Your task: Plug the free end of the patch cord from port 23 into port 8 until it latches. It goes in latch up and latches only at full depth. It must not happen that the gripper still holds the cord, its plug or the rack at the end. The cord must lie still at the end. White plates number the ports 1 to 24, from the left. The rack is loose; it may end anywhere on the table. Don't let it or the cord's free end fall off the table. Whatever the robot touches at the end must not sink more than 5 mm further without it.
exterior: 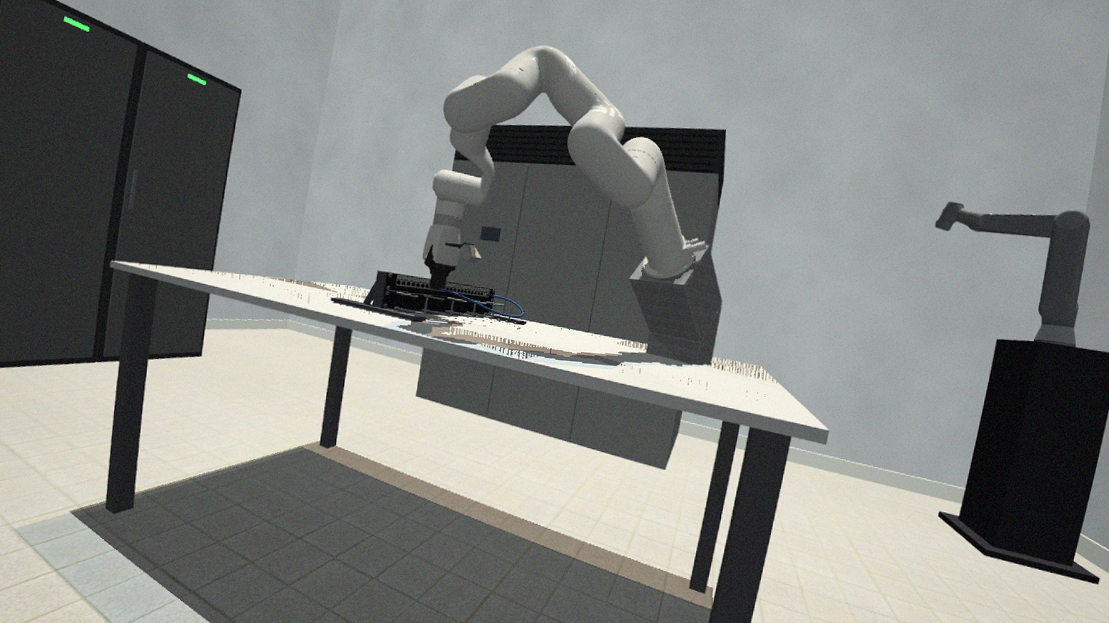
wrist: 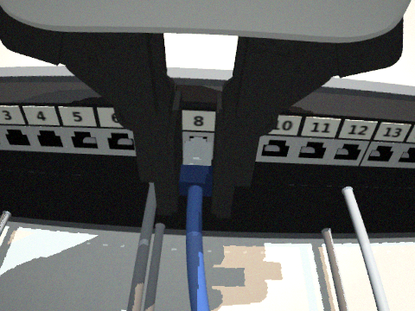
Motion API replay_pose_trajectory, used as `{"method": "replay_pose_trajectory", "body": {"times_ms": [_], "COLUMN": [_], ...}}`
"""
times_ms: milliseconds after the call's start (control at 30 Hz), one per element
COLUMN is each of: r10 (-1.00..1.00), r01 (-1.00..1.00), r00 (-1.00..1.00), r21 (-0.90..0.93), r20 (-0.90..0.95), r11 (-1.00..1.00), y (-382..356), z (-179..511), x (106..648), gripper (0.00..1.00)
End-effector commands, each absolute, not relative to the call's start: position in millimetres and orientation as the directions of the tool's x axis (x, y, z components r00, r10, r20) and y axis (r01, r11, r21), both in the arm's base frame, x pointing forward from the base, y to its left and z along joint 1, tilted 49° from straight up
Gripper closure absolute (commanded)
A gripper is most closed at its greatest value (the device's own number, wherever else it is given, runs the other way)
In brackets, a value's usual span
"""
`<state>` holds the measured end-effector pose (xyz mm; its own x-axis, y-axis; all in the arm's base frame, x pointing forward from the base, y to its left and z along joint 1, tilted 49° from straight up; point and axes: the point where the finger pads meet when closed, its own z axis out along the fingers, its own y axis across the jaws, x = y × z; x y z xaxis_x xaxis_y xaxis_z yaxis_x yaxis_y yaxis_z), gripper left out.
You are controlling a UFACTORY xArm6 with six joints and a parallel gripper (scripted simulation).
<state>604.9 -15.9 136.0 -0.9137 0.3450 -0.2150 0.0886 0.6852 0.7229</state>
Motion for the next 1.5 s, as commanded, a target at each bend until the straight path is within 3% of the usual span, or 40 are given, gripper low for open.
{"method": "replay_pose_trajectory", "body": {"times_ms": [0,1333,1367,1467], "r10": [0.347,0.344,0.344,0.344], "r01": [0.087,0.089,0.089,0.089], "r00": [-0.912,-0.914,-0.914,-0.914], "r21": [0.722,0.723,0.723,0.723], "r20": [-0.219,-0.214,-0.214,-0.214], "r11": [0.686,0.685,0.685,0.685], "y": [-17.5,-17.8,-18.0,-18.0], "z": [138.0,138.1,138.3,138.2], "x": [606.0,607.3,607.6,607.5], "gripper": [1.00,1.00,0.62,0.62]}}
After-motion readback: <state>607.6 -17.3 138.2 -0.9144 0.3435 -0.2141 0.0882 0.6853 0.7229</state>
